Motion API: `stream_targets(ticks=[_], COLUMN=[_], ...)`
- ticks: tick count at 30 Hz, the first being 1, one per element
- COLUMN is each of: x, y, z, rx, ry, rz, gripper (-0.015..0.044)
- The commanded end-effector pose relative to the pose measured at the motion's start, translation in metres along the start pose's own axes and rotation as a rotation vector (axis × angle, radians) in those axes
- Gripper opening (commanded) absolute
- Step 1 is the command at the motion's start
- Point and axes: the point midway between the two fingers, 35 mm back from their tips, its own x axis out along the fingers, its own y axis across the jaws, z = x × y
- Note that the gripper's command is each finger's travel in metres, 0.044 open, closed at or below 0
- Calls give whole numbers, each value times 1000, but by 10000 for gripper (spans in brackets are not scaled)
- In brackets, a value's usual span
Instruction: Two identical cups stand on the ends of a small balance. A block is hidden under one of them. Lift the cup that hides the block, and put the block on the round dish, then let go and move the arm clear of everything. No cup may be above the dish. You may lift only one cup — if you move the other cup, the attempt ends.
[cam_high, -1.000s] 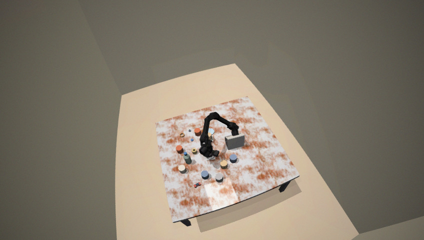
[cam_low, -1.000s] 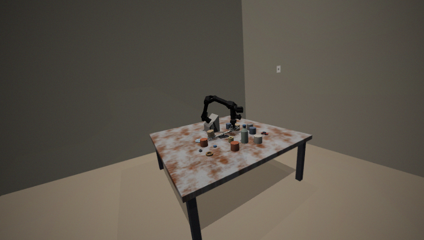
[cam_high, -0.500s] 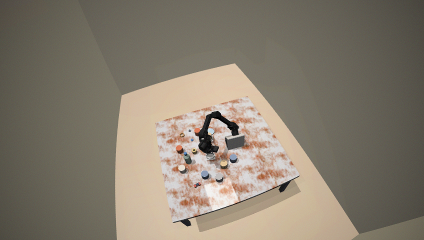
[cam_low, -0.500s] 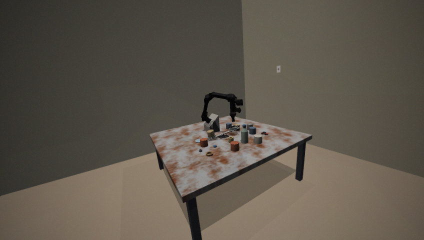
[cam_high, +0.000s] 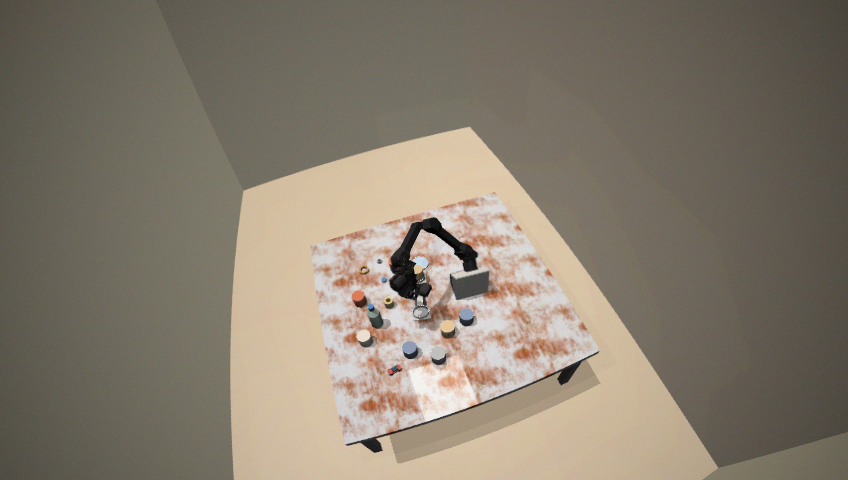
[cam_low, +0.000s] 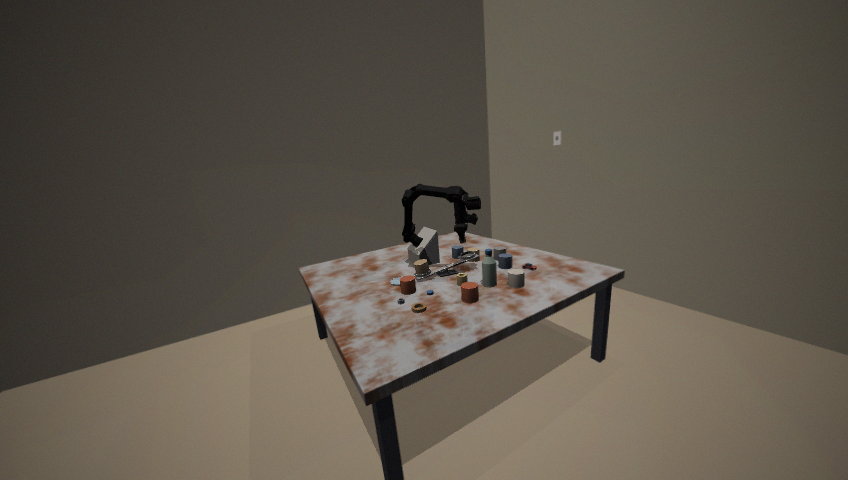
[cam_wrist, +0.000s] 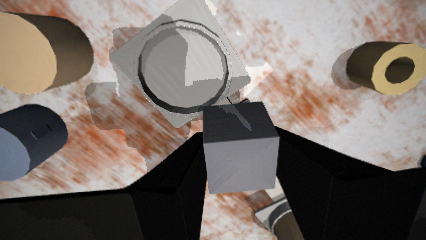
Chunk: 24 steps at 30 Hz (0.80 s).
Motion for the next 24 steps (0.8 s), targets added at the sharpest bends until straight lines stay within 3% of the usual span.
stream_targets(ticks=[1, 24], x=[5, 28], y=[-17, -98], z=[-14, -106], rx=[-13, -21], ry=[-4, -52], rz=[6, 18], gripper=[0, 0])
